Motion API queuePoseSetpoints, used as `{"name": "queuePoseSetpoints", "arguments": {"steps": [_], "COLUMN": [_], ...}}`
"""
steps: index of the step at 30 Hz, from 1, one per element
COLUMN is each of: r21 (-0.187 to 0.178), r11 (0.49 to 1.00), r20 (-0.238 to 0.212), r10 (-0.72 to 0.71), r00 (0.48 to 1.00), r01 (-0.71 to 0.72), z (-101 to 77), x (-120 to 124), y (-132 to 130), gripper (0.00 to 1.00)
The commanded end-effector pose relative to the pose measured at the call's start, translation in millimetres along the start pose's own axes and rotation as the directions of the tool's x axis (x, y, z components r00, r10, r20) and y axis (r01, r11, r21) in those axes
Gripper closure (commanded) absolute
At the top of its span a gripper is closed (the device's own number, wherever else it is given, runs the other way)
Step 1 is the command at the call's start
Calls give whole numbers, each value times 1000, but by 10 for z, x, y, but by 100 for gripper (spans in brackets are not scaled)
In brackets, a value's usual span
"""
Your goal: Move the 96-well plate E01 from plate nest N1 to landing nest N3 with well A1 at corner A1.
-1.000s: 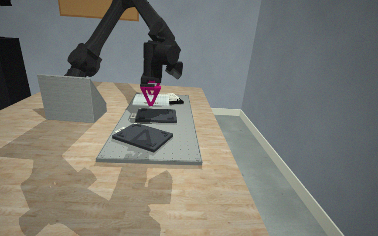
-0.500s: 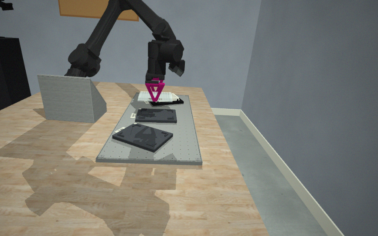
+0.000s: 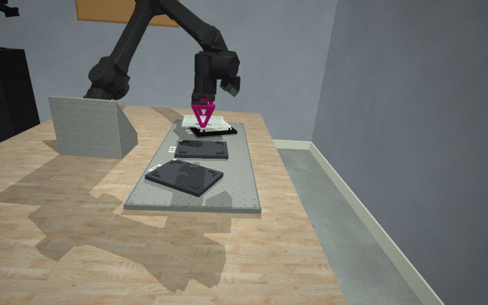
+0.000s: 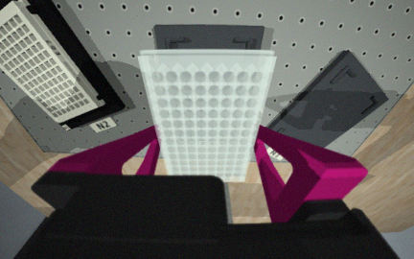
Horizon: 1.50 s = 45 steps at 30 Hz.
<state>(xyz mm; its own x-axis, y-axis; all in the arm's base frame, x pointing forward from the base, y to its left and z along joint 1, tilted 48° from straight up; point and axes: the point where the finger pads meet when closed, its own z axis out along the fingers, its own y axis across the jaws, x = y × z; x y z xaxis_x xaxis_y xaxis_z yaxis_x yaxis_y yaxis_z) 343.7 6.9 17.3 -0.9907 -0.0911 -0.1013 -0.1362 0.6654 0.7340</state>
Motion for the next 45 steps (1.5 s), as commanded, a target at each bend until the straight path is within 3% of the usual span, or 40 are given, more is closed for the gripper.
{"name": "queuePoseSetpoints", "arguments": {"steps": [1,45], "r21": [8,10], "r11": [1000,1000], "r20": [30,31], "r10": [26,8], "r00": [999,1000], "r01": [-27,-8], "z": [-117,-105], "x": [-68,-33], "y": [-84,-122], "gripper": [100,100]}}
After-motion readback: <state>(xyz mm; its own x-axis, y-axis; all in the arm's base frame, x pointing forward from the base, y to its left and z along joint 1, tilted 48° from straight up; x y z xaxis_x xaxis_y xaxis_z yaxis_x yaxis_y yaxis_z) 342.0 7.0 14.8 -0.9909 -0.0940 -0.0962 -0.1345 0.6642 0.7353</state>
